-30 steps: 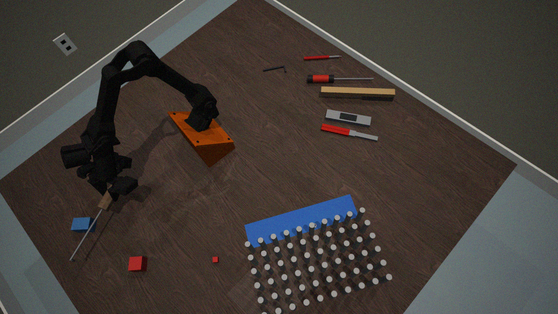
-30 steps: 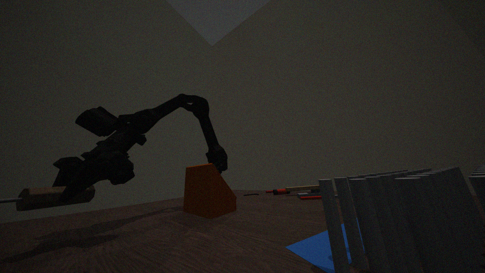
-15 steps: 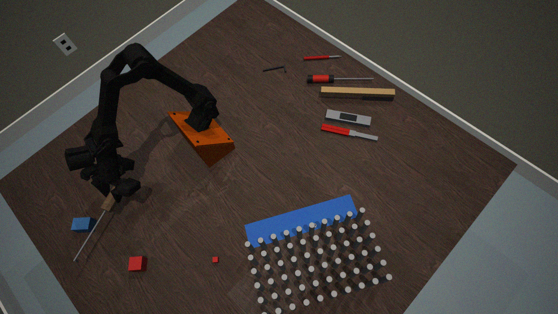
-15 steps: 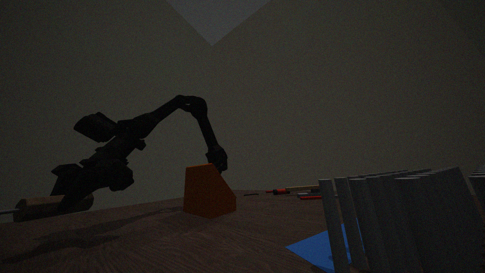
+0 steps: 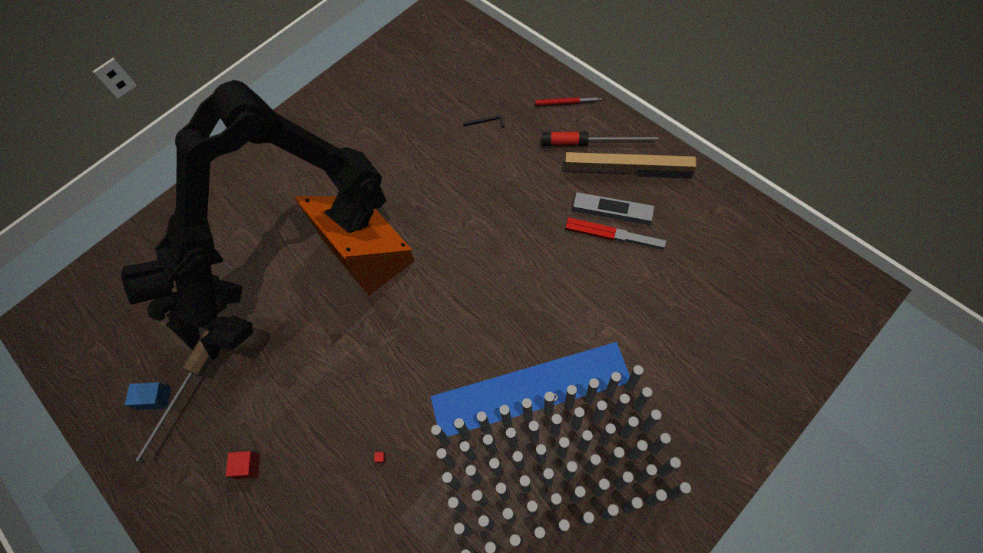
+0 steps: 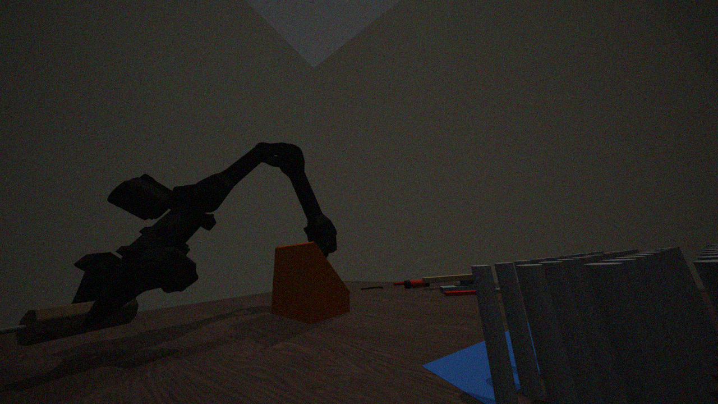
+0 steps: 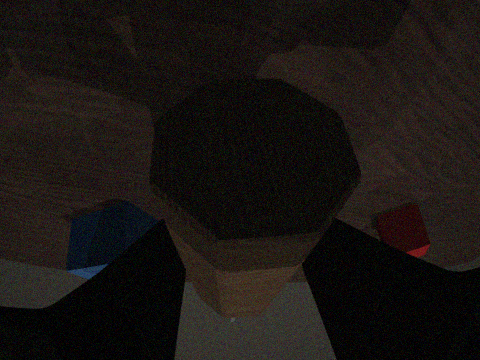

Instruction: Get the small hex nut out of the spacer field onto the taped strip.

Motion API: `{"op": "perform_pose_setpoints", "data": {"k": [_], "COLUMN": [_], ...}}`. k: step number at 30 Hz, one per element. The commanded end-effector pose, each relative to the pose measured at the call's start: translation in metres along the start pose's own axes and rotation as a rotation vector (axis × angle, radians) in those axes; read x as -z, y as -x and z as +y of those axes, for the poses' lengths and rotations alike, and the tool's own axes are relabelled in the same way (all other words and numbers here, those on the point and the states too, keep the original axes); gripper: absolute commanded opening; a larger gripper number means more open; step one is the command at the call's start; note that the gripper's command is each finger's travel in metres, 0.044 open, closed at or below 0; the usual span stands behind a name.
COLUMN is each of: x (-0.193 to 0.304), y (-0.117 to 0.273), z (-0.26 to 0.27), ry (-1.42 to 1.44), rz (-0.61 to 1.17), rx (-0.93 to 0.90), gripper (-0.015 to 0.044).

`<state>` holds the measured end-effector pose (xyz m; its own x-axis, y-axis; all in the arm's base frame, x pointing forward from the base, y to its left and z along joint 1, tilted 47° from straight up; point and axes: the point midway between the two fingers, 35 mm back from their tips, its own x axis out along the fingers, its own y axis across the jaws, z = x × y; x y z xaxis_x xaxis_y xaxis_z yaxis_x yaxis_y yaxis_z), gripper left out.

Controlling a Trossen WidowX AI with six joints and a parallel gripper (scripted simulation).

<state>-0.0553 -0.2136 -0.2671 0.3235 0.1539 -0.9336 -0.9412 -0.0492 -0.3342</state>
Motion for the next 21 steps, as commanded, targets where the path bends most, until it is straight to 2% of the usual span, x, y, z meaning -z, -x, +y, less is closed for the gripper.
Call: {"op": "perform_pose_setpoints", "data": {"k": [1, 21], "x": [-0.002, -0.017], "y": [-0.003, -0.019], "z": [0.001, -0.002], "ry": [0.006, 0.006], "rz": [0.002, 0.001], "rx": [-0.005, -0.005], "gripper": [0.0000, 0.0000]}}
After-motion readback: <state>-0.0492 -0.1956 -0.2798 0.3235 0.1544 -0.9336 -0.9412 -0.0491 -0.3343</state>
